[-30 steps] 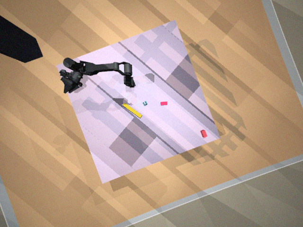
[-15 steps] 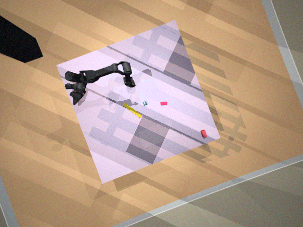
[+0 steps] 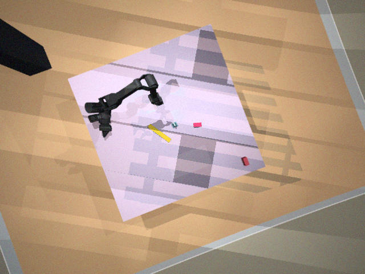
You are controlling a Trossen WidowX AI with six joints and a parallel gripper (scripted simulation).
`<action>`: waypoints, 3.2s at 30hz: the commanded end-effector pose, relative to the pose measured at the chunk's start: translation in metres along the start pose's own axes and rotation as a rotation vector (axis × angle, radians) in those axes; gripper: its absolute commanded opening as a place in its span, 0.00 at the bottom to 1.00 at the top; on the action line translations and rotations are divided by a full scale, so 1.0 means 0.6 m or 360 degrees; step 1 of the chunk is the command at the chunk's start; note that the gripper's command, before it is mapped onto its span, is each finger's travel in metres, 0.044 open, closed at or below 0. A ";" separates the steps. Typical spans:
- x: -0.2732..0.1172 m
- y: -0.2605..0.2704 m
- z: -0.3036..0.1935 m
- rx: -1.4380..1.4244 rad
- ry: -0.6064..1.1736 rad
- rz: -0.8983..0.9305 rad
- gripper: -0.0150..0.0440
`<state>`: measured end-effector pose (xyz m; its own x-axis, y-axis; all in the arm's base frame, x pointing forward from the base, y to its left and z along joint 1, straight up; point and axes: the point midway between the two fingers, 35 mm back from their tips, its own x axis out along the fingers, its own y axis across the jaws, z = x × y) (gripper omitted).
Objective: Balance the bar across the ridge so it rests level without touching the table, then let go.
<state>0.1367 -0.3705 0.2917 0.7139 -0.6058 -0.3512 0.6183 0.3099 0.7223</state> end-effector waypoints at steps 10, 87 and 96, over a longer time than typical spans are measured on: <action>0.058 0.016 -0.117 -0.0419 0.0356 -0.0102 0.79; -0.018 -0.026 -0.595 -0.2951 0.2219 0.0460 0.79; -0.013 -0.036 -0.603 -0.2951 0.2219 0.0460 0.79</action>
<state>0.2380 -0.1074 0.0691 0.0282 -0.0066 -0.9996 -0.5411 0.8407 -0.0208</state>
